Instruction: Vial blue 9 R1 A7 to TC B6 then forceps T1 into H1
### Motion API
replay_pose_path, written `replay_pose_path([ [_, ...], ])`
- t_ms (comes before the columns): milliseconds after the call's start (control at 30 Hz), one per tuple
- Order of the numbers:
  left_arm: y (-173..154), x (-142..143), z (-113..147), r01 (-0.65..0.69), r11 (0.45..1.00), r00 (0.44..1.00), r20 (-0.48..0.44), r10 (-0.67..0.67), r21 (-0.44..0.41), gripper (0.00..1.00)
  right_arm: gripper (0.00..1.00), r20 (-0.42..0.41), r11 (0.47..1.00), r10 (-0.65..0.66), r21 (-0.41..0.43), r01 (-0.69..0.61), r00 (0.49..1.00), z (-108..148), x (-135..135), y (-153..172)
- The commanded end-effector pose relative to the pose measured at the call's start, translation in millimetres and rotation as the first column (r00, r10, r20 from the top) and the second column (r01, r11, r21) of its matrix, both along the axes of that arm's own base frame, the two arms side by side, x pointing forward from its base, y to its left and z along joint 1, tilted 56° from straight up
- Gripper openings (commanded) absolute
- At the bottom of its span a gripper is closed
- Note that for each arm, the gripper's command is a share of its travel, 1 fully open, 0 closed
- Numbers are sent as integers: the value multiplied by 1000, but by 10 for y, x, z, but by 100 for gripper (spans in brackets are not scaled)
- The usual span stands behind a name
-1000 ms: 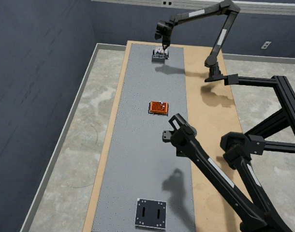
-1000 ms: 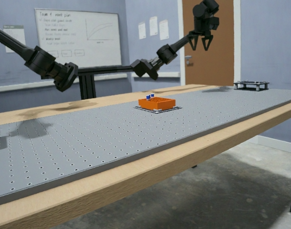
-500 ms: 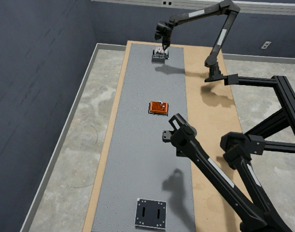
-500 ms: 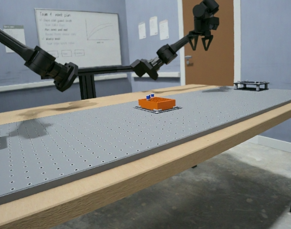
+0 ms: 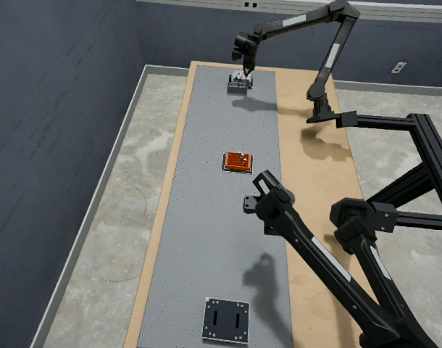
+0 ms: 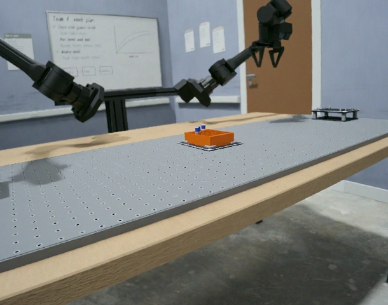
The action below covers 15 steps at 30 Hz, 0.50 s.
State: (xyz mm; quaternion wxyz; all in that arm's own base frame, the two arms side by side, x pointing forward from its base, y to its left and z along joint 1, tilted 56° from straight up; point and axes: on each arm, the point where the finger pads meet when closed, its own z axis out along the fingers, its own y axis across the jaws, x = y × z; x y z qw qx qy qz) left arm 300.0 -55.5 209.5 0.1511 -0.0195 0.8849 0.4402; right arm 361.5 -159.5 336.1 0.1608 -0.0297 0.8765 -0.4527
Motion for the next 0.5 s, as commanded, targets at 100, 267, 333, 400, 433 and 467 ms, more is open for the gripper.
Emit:
replay_pose_path([
  [100, -32, 37, 65, -3, 1000, 1000, 15, 3, -6, 100, 7, -3, 1000, 4, -4, -4, 1000, -7, 51, -41],
  [267, -32, 37, 65, -3, 1000, 1000, 15, 3, -6, 100, 7, -12, 1000, 3, -3, -3, 1000, -55, 44, -54],
  [333, -32, 37, 65, -3, 1000, 1000, 15, 3, -6, 100, 7, -7, 1000, 4, -4, -4, 1000, -34, 55, -54],
  [400, -32, 37, 65, -3, 1000, 1000, 15, 3, -6, 100, 7, -8, 1000, 0, -4, 0, 1000, -45, 34, -72],
  [433, -32, 37, 65, -3, 1000, 1000, 15, 3, -6, 100, 7, -9, 1000, 0, -4, 0, 1000, -50, 33, -74],
  [467, -32, 37, 65, -3, 1000, 1000, 15, 3, -6, 100, 7, -8, 1000, 0, -4, 0, 1000, -49, 36, -76],
])
